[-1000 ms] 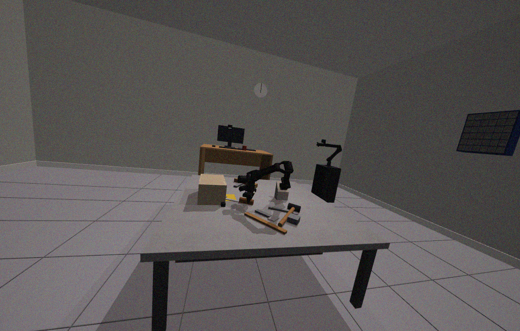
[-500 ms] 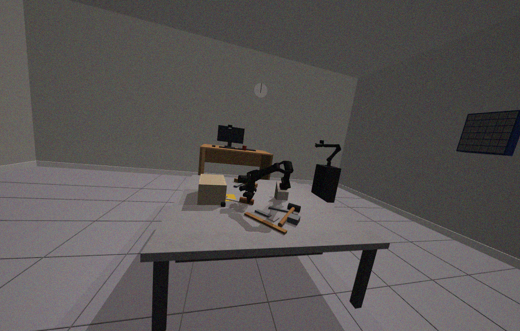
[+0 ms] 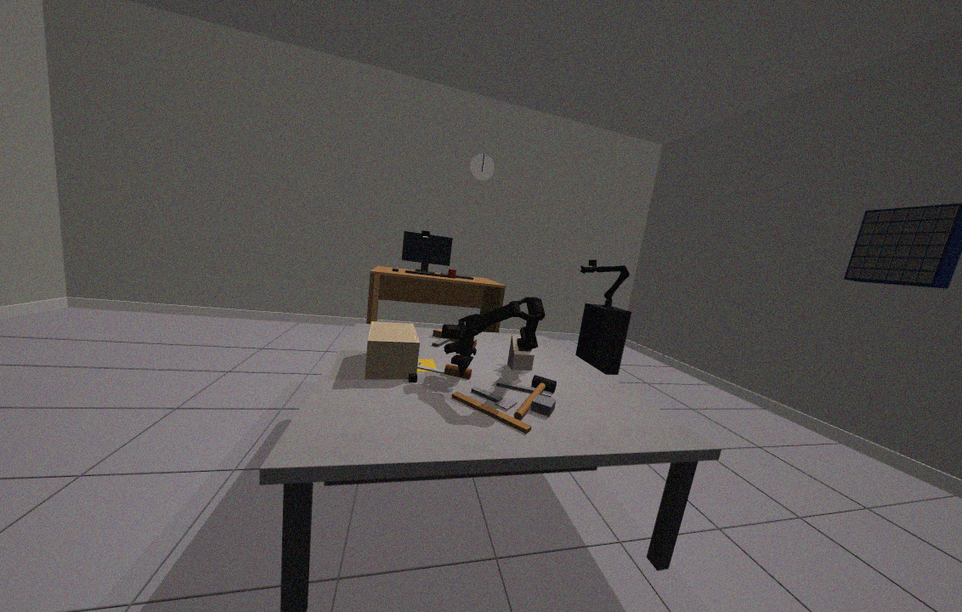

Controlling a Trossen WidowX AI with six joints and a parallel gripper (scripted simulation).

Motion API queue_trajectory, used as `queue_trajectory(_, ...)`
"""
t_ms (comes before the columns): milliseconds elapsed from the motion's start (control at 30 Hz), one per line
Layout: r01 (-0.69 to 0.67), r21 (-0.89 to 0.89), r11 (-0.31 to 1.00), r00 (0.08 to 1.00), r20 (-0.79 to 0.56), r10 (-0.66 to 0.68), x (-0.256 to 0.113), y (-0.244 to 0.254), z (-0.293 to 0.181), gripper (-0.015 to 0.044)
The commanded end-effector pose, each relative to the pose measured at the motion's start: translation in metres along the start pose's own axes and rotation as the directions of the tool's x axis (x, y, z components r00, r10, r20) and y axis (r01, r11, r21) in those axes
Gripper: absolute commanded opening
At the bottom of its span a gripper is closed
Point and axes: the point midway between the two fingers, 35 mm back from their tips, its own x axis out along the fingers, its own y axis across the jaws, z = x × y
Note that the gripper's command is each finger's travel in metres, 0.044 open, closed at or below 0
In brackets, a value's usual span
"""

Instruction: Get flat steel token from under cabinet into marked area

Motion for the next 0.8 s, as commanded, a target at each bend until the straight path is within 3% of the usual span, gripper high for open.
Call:
queue_trajectory(0, 0.008, 0.005, 1.000, 1.000, -0.002, -0.008, 0.001, -0.001, -0.009, 0.0000)
queue_trajectory(767, 0.008, 0.006, 1.000, 1.000, -0.003, -0.008, 0.001, 0.001, -0.037, 0.0000)
